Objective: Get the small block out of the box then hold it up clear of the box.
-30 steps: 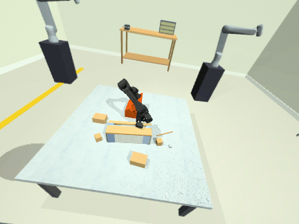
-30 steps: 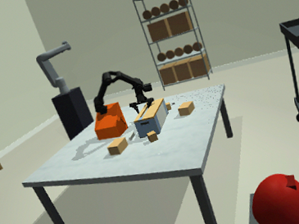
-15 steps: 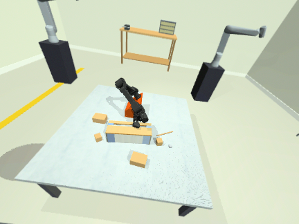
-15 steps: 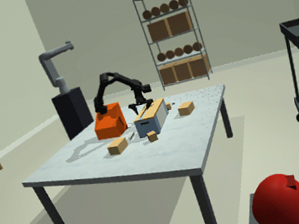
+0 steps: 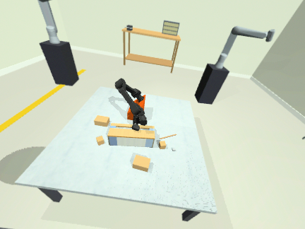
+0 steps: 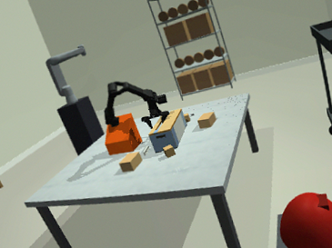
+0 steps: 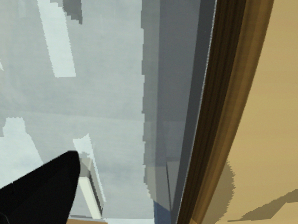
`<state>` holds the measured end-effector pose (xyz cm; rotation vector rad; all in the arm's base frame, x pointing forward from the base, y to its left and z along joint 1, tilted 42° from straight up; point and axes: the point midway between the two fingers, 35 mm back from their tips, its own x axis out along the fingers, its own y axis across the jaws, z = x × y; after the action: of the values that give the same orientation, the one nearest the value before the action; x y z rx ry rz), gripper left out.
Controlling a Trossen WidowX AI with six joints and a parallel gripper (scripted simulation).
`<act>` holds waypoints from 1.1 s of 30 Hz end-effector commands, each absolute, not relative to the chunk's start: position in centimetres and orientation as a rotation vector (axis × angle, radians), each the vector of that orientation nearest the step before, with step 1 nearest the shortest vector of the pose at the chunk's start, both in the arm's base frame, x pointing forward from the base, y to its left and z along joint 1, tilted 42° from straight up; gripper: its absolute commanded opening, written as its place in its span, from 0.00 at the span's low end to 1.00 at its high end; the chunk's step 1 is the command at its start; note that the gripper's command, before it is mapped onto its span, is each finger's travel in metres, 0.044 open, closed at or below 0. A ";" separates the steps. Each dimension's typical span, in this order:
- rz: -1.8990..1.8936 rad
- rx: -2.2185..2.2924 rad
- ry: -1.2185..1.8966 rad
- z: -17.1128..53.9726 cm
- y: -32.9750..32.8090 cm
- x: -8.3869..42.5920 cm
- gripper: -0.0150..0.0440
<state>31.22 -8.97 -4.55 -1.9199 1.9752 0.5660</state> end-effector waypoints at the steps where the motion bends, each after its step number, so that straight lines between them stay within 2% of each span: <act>1: 0.563 -1.921 1.983 -4.0 -9.8 31.1 0.93; 25: 0.561 -1.923 1.985 -1.2 -13.0 31.3 0.93; 33: 0.562 -1.922 1.985 -2.1 -12.0 31.0 0.93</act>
<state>31.16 -12.21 -1.80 -1.9237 1.9822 0.5600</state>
